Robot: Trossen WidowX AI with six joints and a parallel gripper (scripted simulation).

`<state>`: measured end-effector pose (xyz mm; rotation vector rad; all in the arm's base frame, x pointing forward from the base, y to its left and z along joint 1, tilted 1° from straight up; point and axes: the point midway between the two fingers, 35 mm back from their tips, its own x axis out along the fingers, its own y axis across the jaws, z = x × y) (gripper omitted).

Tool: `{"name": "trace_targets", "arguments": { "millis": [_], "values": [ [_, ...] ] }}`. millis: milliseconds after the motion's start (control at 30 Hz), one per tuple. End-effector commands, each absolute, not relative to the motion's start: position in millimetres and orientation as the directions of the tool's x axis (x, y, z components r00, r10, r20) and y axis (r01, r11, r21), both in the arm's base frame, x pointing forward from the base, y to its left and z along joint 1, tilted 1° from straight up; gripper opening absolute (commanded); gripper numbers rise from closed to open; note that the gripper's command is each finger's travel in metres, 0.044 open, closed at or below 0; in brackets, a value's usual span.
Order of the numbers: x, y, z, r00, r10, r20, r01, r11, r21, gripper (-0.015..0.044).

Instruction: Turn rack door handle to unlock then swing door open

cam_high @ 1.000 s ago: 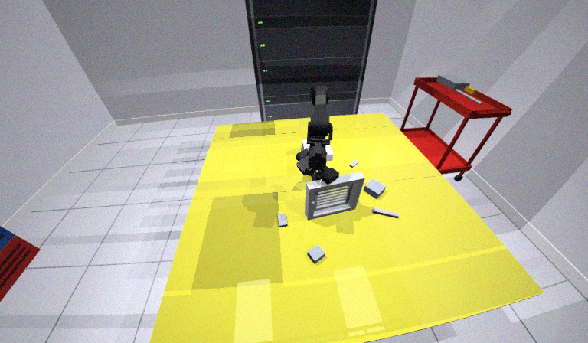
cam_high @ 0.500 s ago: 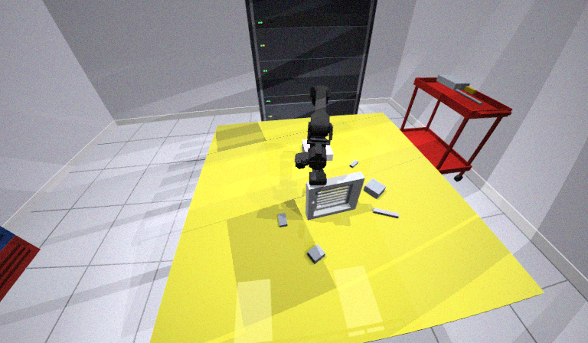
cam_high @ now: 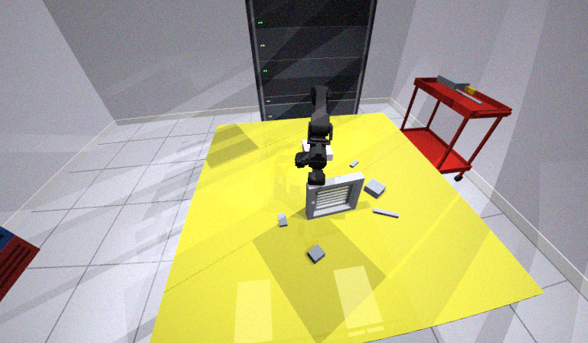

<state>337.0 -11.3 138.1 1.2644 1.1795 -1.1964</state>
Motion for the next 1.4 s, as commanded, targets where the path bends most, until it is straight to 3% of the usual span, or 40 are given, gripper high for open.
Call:
{"name": "trace_targets", "arguments": {
  "millis": [0, 100, 367, 600, 1000, 1367],
  "values": [
    [337.0, -12.7, 138.2, 0.039, 0.016, -0.999, 0.998, -0.046, 0.038, 0.0228],
    [337.0, -12.7, 138.2, 0.039, 0.016, -0.999, 0.998, -0.046, 0.038, 0.0290],
    [337.0, -12.7, 138.2, 0.039, 0.016, -0.999, 0.961, 0.272, 0.042, 0.0290],
    [337.0, -12.8, 138.2, 0.039, 0.016, -0.999, 0.812, 0.582, 0.041, 0.0290],
    [336.9, -12.9, 138.3, 0.039, 0.016, -0.999, 0.346, 0.938, 0.029, 0.0290],
    [337.0, -12.9, 138.3, 0.039, 0.016, -0.999, -0.190, 0.982, 0.008, 0.0290]
  ]
}}
